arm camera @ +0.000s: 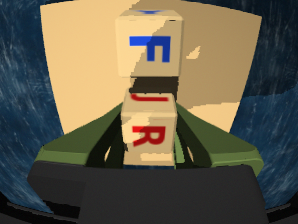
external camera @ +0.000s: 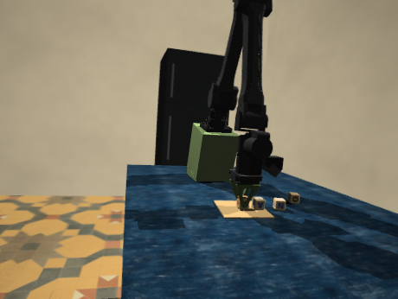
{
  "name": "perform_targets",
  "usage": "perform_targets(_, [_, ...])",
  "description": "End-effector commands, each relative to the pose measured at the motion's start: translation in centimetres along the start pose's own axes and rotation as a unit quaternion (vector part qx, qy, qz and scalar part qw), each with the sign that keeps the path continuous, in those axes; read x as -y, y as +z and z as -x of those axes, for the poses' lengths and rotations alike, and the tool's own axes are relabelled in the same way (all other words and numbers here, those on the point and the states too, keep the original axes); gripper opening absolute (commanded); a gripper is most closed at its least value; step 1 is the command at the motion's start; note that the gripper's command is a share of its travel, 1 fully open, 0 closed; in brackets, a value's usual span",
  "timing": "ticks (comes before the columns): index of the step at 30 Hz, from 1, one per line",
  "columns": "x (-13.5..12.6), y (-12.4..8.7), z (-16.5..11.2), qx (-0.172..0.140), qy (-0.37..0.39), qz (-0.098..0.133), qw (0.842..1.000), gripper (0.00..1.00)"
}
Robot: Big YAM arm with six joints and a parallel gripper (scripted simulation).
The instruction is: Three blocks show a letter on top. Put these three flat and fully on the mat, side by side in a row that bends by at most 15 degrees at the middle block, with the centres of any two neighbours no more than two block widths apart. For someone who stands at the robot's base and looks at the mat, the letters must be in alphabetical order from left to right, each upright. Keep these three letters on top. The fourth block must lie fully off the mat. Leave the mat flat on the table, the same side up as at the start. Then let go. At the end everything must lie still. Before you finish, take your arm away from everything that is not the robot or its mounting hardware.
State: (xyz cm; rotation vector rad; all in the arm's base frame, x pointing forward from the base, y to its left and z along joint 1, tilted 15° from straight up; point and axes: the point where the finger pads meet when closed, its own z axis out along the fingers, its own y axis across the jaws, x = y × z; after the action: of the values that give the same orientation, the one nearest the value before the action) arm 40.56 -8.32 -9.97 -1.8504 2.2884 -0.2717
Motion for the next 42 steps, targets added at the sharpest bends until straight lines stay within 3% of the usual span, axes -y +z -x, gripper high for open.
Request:
perform_targets(1, [-0.36,0.43,0.59,0.001,-0.01,0.003,1.0,0.25])
perform_targets(42, [0.3,0.7,0.6,0.001,-0.01,-0.002,1.0,0.25])
